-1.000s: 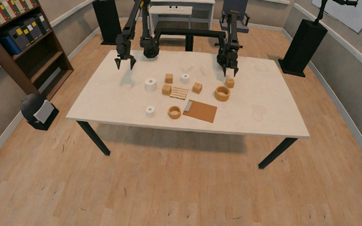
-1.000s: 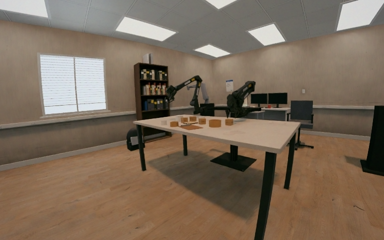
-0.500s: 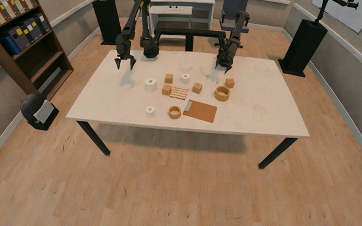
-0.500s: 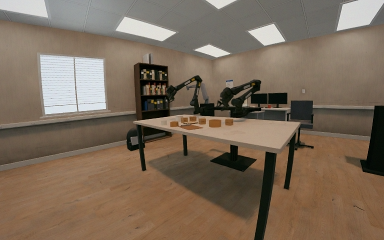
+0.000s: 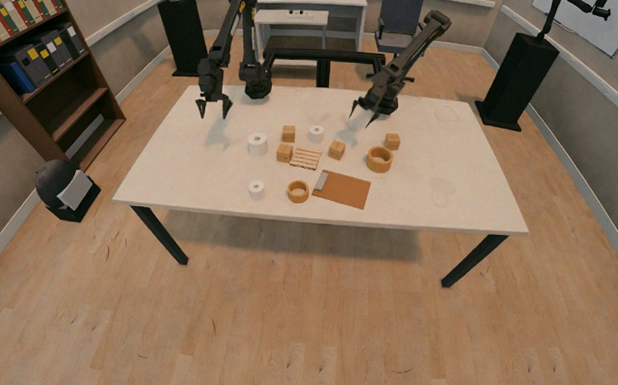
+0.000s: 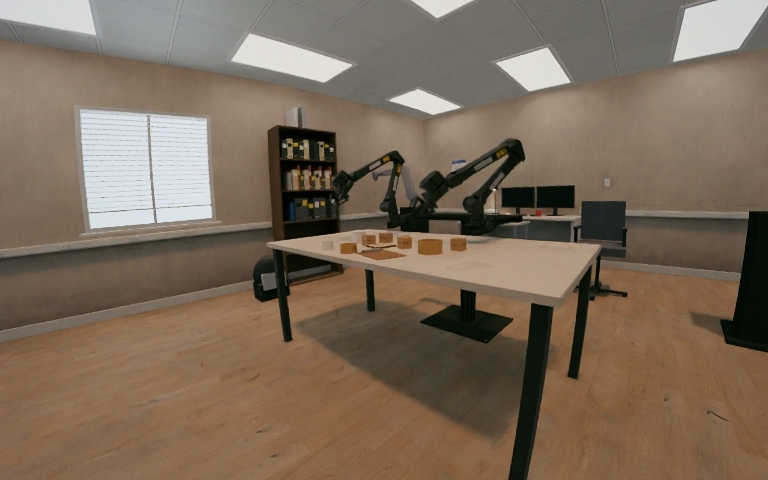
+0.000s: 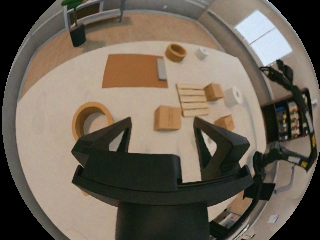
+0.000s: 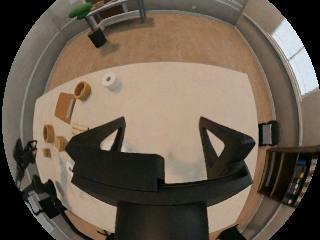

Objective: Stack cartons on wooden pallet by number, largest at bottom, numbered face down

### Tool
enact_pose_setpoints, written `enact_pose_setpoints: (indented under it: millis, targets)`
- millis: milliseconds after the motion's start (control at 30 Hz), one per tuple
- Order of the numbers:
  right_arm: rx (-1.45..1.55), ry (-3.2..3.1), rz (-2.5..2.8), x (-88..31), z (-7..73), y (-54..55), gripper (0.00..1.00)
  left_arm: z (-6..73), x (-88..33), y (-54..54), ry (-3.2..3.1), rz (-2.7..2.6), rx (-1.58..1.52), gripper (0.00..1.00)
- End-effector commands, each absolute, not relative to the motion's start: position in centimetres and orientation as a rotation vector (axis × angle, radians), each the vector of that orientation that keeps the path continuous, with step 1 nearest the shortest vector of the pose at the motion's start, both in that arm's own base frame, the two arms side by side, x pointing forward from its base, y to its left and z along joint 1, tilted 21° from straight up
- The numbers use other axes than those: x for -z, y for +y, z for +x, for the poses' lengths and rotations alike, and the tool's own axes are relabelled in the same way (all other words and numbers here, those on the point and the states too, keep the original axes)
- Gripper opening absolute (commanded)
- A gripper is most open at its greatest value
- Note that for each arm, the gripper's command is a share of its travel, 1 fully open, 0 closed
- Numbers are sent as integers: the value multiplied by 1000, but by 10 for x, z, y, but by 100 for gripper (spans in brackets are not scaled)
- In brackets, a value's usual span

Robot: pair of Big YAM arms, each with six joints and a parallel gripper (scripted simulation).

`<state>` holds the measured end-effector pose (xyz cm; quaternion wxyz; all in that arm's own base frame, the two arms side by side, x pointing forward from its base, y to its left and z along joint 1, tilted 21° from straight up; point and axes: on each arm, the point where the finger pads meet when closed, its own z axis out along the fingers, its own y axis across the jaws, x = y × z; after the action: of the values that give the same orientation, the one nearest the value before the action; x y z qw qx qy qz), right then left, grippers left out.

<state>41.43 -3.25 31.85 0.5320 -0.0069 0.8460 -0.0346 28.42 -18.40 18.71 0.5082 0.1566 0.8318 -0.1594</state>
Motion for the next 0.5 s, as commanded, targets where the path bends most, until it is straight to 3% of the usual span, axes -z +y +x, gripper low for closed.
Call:
enact_pose_setpoints:
  millis: [0,267,467]
  targets:
    - [90,1978,-37,-342,418,-31,100,309,-179,-220,2056,403,355,83]
    - [90,1978,-37,-342,418,-31,100,310,-98,-250,2210,515,23,83]
    - [90,1978,-37,-342,418,-31,100,313,-97,-248,2203,509,-29,83]
